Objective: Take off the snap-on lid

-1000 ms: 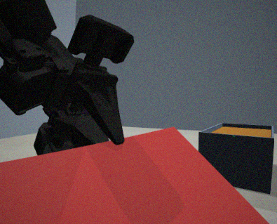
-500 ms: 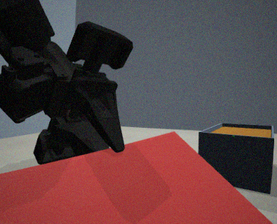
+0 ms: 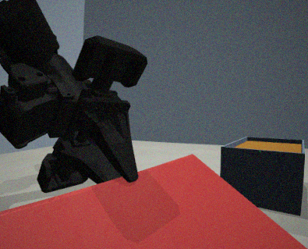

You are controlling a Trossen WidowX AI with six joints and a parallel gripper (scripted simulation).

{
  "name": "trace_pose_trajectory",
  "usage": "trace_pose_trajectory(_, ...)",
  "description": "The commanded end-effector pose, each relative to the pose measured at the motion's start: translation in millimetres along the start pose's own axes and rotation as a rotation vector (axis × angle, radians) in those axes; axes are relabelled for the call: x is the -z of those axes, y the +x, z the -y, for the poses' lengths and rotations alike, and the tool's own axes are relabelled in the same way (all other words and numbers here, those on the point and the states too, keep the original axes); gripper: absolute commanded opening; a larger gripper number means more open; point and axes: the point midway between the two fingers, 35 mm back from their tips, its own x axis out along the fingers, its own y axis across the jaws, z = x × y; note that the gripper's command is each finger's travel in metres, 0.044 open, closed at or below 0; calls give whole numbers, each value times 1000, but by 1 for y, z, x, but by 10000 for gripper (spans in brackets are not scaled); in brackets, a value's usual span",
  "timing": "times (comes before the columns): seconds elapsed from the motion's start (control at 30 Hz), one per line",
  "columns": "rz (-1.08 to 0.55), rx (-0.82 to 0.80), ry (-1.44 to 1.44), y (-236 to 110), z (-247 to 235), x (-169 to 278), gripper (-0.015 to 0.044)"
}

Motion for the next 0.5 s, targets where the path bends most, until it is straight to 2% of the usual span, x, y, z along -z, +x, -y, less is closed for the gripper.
trace_pose_trajectory(0.0, -10, 38, -6, 5, 13, 5, 0)
trace_pose_trajectory(0.47, -10, 38, -7, 12, 22, 5, 0)
